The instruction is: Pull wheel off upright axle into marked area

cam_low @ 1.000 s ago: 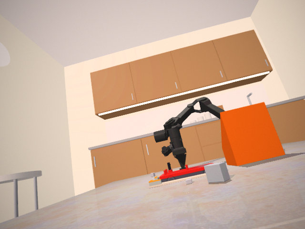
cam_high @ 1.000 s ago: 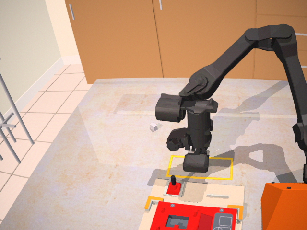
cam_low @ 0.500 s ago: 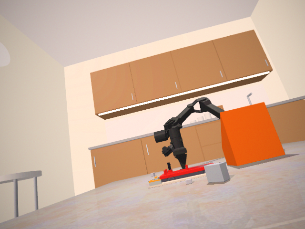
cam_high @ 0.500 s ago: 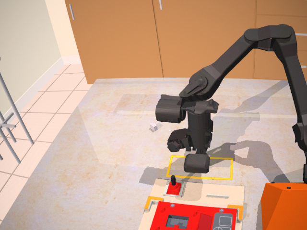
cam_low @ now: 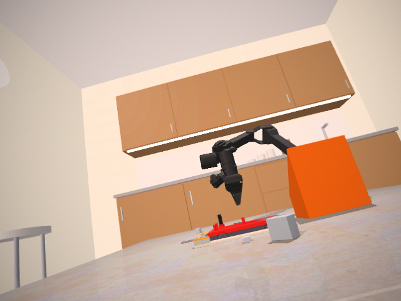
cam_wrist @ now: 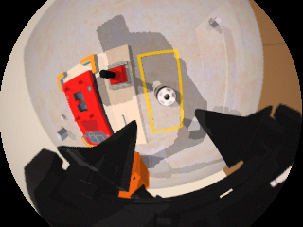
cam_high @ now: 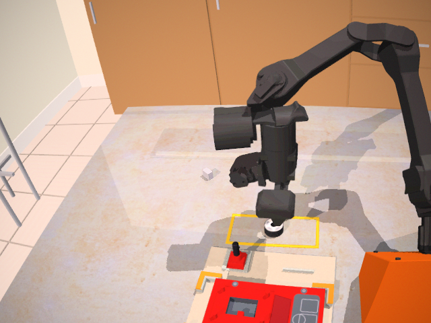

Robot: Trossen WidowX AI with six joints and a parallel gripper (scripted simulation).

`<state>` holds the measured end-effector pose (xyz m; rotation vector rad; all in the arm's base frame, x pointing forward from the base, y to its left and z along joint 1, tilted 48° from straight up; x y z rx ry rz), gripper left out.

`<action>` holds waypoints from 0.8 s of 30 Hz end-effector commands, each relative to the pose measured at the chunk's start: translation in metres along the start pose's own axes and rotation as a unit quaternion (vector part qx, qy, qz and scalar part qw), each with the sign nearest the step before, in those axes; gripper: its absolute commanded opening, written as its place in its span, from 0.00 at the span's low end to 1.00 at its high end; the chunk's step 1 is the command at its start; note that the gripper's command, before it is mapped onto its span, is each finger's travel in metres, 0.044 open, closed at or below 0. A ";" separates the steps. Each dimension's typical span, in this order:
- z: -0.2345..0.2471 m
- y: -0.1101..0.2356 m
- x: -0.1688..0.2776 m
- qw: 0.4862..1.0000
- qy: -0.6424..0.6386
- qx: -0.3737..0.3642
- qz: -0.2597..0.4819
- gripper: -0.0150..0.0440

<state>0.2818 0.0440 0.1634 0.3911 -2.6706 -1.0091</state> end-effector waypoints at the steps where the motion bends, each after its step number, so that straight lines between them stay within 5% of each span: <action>1: 0.021 0.017 0.023 1.000 0.005 -0.004 0.001 1.00; 6: 0.042 0.036 0.057 1.000 0.002 0.002 0.004 1.00; 24: 0.042 0.037 0.058 1.000 0.002 0.003 0.004 1.00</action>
Point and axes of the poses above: the point midway between the two fingers, 35 mm back from their tips, its own y axis back along the fingers, its own z axis across the jaws, x = y × z, the point moved 9 cm from there along y, back along the fingers, and after that the axes turned 14 degrees about y, right-handed, at the moved point
